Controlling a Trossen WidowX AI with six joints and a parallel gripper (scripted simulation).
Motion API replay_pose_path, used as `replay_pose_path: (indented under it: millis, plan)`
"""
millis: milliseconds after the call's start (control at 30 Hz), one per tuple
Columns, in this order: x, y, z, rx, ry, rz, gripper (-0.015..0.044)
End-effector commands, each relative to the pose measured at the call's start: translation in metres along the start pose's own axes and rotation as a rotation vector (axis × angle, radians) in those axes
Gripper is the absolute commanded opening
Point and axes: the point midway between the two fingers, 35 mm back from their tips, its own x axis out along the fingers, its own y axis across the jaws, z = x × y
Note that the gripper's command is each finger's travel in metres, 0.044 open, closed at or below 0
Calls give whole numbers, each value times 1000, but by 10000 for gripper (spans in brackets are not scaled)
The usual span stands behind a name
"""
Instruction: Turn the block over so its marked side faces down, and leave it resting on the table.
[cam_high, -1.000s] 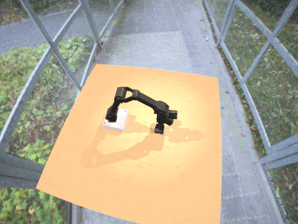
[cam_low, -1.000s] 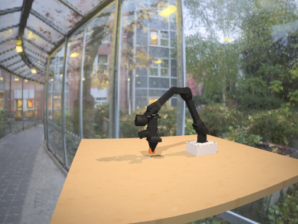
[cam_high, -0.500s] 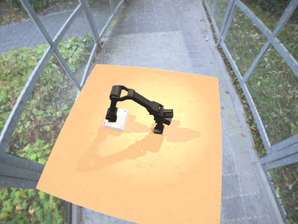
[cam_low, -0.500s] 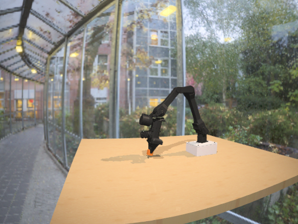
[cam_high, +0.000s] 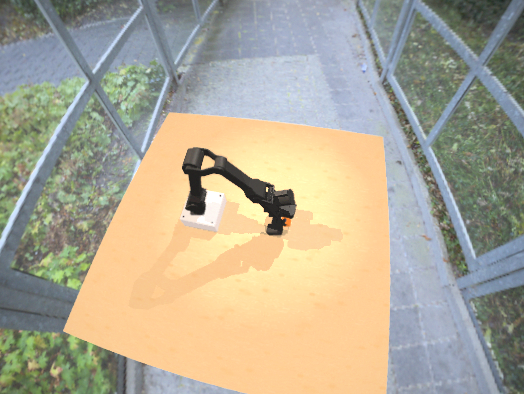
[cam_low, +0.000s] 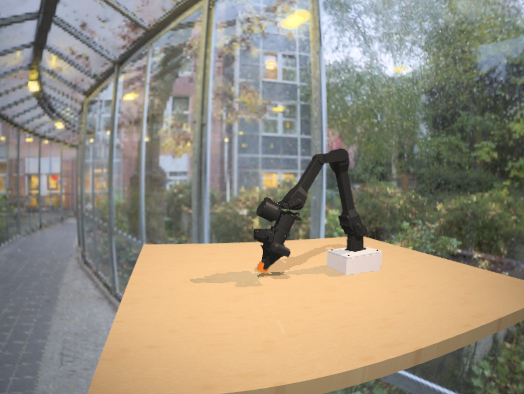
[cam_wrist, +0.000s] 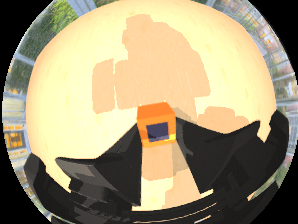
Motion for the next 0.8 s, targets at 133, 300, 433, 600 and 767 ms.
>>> replay_pose_path:
  millis: [133, 300, 433, 600, 767]
  plan:
    - [-3, -1, -4, -5, -74, -3, 0]
    - [9, 0, -3, -6, -137, -2, 0]
    - [18, 0, -4, -7, -195, -1, 0]
    - [26, 1, -5, -8, -267, 0, 0]
    - [31, 1, -7, -8, -339, 0, 0]
